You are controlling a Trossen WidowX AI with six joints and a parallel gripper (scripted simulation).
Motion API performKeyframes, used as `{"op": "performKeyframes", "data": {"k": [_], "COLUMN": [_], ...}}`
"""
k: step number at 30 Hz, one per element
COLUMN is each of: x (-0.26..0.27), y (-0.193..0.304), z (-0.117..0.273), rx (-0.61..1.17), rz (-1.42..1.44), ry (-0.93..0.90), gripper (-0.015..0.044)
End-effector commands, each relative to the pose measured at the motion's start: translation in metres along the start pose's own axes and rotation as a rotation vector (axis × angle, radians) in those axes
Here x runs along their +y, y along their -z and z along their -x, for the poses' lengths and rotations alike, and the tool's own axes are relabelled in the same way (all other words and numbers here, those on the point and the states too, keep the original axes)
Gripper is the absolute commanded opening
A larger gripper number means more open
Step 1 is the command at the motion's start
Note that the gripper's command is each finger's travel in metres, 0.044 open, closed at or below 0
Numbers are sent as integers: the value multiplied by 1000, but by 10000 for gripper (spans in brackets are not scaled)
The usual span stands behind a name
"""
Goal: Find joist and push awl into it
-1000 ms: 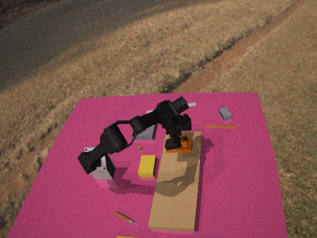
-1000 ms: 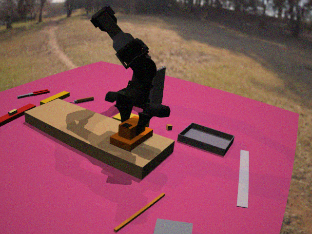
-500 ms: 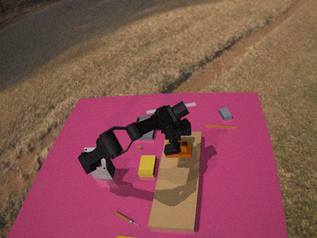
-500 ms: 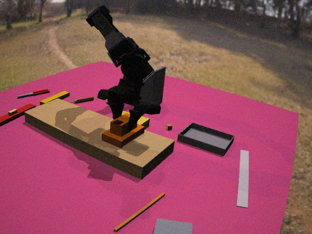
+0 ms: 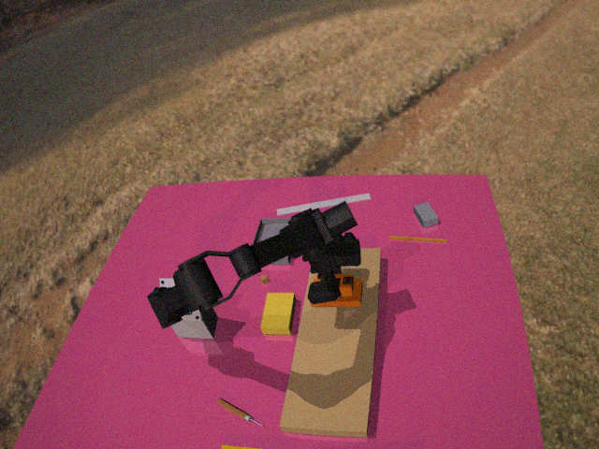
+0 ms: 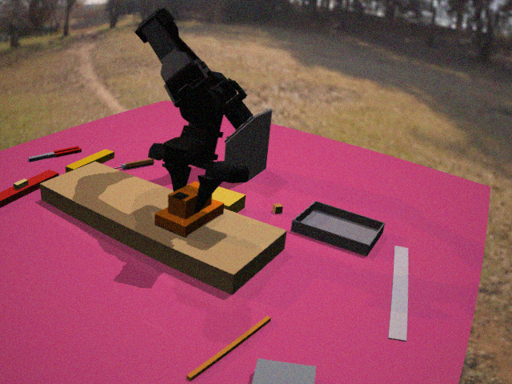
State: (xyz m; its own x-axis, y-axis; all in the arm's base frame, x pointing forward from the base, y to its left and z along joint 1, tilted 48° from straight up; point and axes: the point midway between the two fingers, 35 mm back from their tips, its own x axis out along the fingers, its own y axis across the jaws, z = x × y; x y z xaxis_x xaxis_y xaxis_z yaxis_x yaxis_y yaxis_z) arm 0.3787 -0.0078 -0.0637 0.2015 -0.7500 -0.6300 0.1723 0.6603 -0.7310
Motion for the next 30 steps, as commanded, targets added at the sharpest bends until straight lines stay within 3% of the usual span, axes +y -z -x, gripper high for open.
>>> {"op": "performKeyframes", "data": {"k": [1,30], "x": [-12,-68], "y": [-1,0], "z": [-1,-1], "rx": [1,1], "rz": [-4,-2], "ry": [6,9], "gripper": [0,0]}}
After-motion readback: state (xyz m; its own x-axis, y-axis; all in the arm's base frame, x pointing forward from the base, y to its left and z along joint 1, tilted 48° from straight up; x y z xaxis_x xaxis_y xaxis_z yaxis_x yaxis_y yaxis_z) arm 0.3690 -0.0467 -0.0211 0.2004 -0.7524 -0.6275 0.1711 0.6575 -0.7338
